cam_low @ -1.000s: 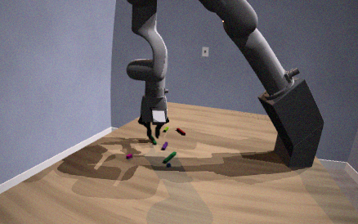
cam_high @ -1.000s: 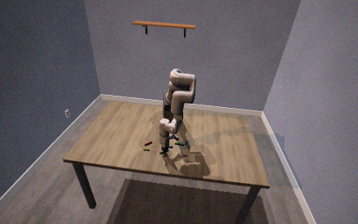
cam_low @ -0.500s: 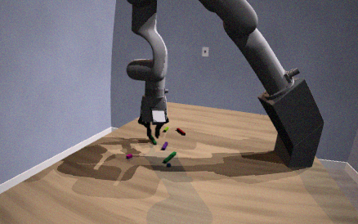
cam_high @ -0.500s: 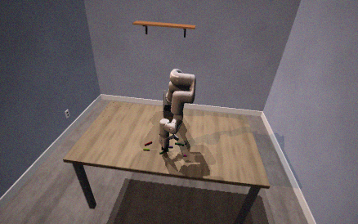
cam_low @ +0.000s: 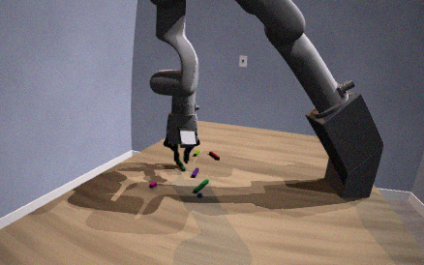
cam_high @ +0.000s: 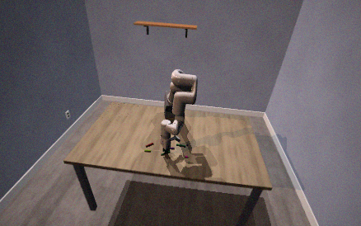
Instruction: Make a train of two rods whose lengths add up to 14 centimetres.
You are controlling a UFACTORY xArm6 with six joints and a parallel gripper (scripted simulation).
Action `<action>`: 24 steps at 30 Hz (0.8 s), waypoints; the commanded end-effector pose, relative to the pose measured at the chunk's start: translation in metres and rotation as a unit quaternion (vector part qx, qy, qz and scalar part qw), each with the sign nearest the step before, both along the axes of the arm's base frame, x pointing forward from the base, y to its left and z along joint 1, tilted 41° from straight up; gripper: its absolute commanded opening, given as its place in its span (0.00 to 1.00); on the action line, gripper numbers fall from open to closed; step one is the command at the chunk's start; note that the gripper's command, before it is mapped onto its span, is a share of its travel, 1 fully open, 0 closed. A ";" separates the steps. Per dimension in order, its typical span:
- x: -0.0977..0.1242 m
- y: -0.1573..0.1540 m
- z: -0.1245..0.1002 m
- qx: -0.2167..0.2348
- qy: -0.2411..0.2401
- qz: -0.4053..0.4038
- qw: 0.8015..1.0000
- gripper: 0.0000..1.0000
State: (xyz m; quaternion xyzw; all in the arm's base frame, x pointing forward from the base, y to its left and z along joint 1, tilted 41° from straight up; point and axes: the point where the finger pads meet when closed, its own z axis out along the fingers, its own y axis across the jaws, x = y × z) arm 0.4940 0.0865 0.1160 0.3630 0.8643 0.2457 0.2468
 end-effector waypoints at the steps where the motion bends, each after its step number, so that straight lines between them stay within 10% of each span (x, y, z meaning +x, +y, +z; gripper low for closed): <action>1: 0.000 0.000 0.001 0.000 -0.001 0.000 1.000 0.24; 24: 0.004 0.001 -0.004 0.000 -0.001 0.000 1.000 0.24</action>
